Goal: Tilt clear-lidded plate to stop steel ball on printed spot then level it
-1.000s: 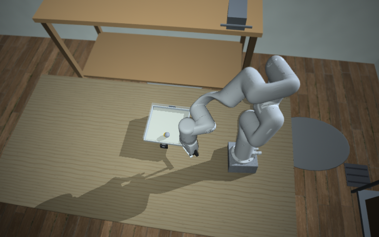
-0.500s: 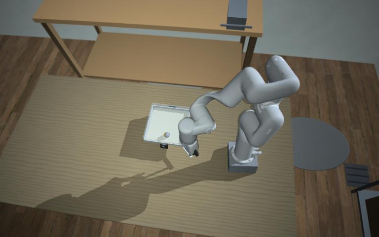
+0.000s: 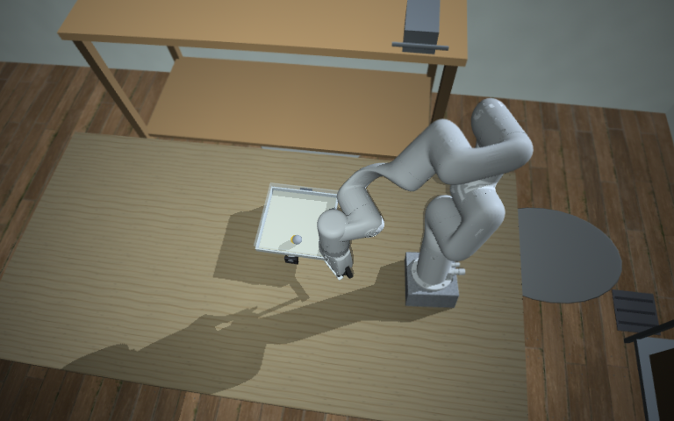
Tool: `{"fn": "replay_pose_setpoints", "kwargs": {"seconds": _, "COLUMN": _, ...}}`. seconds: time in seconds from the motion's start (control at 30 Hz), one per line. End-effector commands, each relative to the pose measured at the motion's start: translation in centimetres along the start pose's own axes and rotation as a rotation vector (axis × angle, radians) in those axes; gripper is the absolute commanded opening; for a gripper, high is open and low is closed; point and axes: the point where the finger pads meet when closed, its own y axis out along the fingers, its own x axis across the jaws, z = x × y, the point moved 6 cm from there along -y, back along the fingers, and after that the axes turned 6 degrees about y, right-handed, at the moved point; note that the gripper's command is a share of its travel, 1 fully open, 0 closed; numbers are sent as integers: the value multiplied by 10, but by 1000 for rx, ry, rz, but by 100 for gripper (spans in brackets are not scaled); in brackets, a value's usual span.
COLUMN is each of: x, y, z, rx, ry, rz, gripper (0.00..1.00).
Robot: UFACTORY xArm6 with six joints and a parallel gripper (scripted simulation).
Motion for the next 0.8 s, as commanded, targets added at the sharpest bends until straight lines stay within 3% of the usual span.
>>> {"fn": "replay_pose_setpoints", "kwargs": {"seconds": 0.0, "x": -1, "y": -1, "z": 2, "rx": -4, "ry": 1, "rz": 1, "gripper": 0}}
{"fn": "replay_pose_setpoints", "kwargs": {"seconds": 0.77, "x": -1, "y": -2, "z": -3, "rx": -4, "ry": 1, "rz": 1, "gripper": 0}}
